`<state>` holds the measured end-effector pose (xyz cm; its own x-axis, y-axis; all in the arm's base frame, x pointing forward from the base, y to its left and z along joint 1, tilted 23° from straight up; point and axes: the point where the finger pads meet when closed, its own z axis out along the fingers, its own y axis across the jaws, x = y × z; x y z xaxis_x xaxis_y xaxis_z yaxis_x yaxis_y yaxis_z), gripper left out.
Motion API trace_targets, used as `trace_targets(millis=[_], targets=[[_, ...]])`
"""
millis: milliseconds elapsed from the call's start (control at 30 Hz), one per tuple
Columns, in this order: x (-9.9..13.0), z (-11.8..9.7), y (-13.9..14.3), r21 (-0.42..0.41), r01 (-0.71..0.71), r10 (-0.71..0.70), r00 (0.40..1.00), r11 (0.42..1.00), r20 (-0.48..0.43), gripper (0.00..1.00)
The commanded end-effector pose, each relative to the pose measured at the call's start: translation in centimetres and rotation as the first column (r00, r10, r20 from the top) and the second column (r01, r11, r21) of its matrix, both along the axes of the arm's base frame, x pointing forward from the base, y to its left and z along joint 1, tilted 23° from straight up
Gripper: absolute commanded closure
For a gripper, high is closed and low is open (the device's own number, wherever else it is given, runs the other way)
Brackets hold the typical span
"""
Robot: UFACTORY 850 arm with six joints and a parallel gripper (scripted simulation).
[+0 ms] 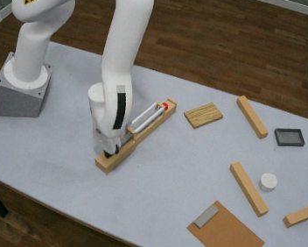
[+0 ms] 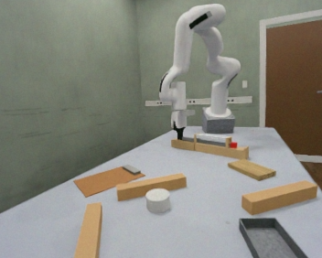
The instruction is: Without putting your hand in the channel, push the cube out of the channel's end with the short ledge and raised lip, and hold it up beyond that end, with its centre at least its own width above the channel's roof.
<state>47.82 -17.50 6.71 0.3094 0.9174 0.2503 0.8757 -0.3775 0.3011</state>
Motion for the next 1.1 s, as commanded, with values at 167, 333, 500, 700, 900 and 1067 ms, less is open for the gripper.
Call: trace_targets(millis=[167,333,500,700,900,1067], targets=[[0.2,0.2,0.5,-0.001,0.000,0.000,1.000,1.000,0.001,1.00],[0.4,0.3,1.0,-0.001,0.000,0.000,1.000,1.000,0.001,1.00],[0.5,0.4,1.4,-0.001,0.000,0.000,1.000,1.000,0.001,1.00],[0.7,0.5,1.8,-0.001,0.000,0.000,1.000,1.000,0.001,1.00],[0.8,0.7,2.3,-0.001,0.000,0.000,1.000,1.000,0.001,1.00],[0.4,1.8,2.1,-0.001,0.000,0.000,1.000,1.000,0.001,1.00]])
